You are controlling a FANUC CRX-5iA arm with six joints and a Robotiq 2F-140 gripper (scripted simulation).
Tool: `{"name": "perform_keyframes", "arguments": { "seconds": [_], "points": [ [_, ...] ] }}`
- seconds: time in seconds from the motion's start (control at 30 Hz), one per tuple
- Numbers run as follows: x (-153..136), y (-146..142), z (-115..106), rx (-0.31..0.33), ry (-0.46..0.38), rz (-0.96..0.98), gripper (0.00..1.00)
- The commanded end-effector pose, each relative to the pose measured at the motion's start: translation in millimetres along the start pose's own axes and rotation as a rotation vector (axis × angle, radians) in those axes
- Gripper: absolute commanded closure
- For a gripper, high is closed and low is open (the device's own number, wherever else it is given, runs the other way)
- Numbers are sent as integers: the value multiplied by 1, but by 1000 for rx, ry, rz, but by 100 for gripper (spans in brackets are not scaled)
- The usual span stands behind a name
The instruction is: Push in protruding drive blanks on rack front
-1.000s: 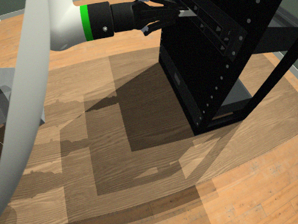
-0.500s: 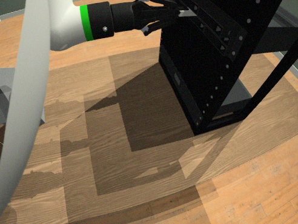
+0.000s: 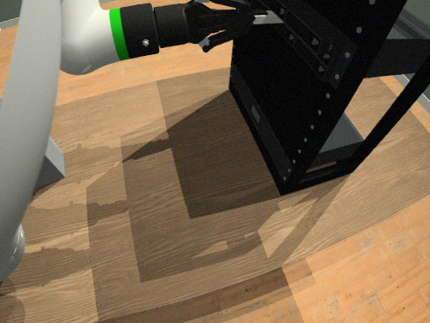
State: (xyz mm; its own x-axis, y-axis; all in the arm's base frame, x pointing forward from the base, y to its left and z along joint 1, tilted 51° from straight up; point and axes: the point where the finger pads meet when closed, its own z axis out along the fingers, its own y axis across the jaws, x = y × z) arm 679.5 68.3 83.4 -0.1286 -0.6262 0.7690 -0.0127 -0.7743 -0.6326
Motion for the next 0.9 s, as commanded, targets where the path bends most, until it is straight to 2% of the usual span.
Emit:
{"name": "perform_keyframes", "arguments": {
  "seconds": [0.0,0.23,0.37,0.67,0.87],
  "points": [
    [0,-1,-13,1,0,1,90],
    [0,-1,-54,1,0,1,90],
    [0,-1,-68,1,0,1,90],
    [0,-3,-72,1,0,1,90],
    [0,-29,-73,1,0,1,90]
  ]
}}
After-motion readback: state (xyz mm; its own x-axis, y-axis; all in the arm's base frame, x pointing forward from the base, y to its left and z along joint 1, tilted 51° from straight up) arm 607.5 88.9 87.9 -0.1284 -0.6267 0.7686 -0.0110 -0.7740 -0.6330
